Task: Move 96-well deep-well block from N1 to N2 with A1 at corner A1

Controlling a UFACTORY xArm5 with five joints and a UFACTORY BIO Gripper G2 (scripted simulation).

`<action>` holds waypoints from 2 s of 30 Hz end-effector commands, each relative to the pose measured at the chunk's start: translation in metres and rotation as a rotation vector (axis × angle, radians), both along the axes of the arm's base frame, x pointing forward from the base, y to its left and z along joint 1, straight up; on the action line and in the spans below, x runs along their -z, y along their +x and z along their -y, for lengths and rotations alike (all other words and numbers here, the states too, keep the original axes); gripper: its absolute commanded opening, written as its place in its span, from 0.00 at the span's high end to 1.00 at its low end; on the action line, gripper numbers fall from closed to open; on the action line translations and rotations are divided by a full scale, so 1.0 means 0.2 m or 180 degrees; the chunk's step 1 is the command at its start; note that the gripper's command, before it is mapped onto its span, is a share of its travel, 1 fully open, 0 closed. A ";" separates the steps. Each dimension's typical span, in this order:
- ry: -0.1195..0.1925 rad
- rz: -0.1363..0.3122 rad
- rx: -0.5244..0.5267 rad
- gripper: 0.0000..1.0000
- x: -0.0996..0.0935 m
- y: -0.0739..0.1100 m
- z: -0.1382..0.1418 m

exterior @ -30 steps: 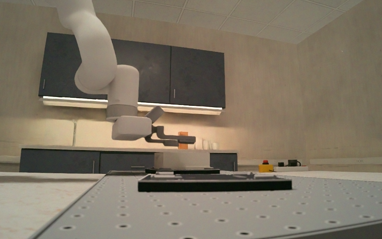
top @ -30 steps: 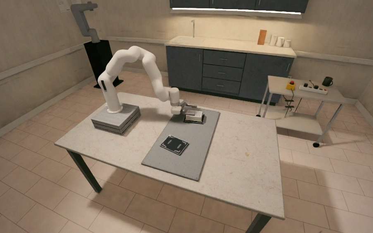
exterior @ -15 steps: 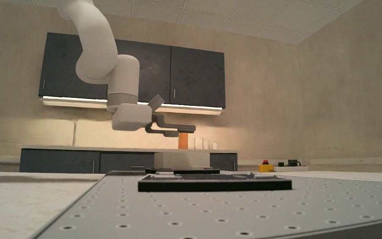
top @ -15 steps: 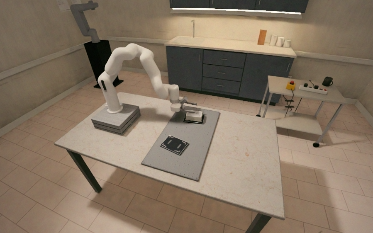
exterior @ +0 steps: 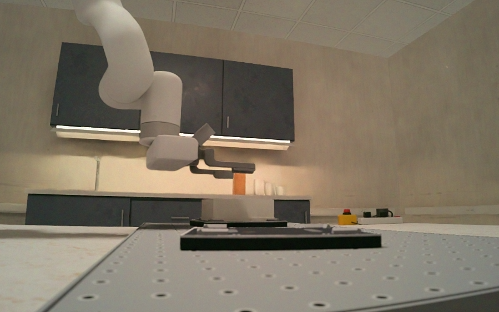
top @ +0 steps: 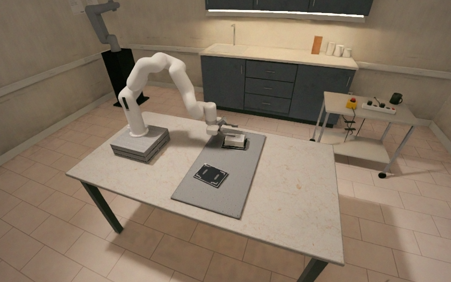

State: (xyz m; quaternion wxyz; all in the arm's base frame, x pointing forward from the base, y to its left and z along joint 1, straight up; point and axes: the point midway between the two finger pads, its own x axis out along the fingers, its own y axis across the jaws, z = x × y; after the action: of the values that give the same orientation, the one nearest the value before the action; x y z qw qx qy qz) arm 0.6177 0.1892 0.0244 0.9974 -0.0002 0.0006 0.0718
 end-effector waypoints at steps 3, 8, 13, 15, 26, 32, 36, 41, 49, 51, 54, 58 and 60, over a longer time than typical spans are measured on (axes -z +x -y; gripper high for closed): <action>0.0017 0.0008 0.0305 0.63 -0.06 -0.02 0.05; 0.0017 0.0008 0.0436 0.63 -0.14 -0.06 0.13; 0.0017 0.0008 0.0436 0.63 -0.22 -0.10 0.22; 0.0016 0.0008 0.0436 0.63 -0.25 -0.11 0.25; 0.0016 0.0008 0.0436 0.63 -0.40 -0.19 0.41; 0.0015 0.0008 0.0436 0.63 -0.50 -0.24 0.51; 0.0015 0.0008 0.0436 0.63 -0.55 -0.26 0.56; 0.0015 0.0008 0.0436 0.63 -0.61 -0.29 0.63; 0.0014 0.0008 0.0436 0.63 -0.74 -0.36 0.77; 0.0014 0.0008 0.0436 0.63 -0.77 -0.37 0.80; 0.0014 0.0008 0.0436 0.63 -0.79 -0.38 0.82; 0.0013 0.0008 0.0436 0.63 -0.85 -0.41 0.89; 0.0013 0.0008 0.0436 0.63 -0.89 -0.43 0.92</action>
State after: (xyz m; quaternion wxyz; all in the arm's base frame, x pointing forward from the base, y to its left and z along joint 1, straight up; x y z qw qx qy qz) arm 0.5359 0.0141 0.1902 1.0000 0.0000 0.0009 0.0031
